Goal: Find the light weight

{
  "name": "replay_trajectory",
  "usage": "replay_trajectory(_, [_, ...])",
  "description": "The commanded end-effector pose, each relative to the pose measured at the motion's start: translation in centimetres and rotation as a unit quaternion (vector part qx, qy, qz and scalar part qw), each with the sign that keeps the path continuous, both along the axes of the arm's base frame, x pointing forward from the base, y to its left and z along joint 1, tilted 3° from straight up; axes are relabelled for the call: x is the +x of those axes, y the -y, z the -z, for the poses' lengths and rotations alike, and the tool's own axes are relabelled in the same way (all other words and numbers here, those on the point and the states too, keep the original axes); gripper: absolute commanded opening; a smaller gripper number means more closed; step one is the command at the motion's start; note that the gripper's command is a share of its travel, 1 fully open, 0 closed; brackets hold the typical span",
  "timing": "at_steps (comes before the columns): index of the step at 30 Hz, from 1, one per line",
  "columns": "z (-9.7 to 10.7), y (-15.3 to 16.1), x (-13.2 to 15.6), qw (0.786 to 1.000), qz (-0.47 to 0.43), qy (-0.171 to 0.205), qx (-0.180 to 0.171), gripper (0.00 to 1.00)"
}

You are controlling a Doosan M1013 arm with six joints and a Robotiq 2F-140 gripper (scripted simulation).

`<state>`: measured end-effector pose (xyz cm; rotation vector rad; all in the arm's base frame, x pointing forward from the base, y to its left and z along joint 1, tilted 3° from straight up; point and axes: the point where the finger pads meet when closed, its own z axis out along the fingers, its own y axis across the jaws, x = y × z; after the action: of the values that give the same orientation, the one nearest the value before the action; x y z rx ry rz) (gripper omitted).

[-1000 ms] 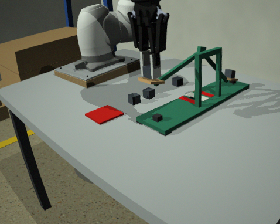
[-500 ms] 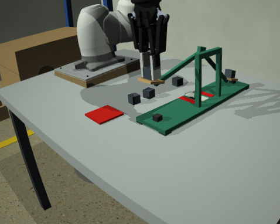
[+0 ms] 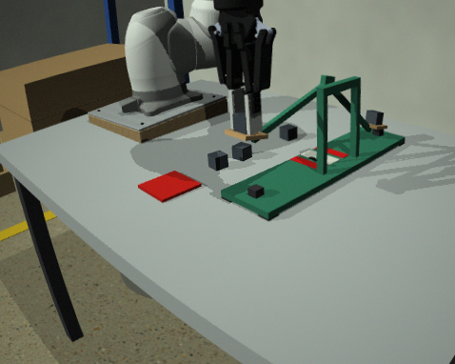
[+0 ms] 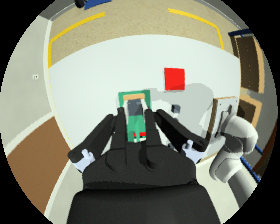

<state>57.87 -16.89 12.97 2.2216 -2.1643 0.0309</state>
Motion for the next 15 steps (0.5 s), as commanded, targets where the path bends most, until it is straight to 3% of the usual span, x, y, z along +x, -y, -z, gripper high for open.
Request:
replay_trajectory(1, [0.0, 0.0, 0.0, 1.0, 0.0, 0.0, 0.0, 0.24])
replay_trajectory(15, [1.1, -0.2, 0.0, 1.0, 0.0, 0.0, 0.0, 0.24])
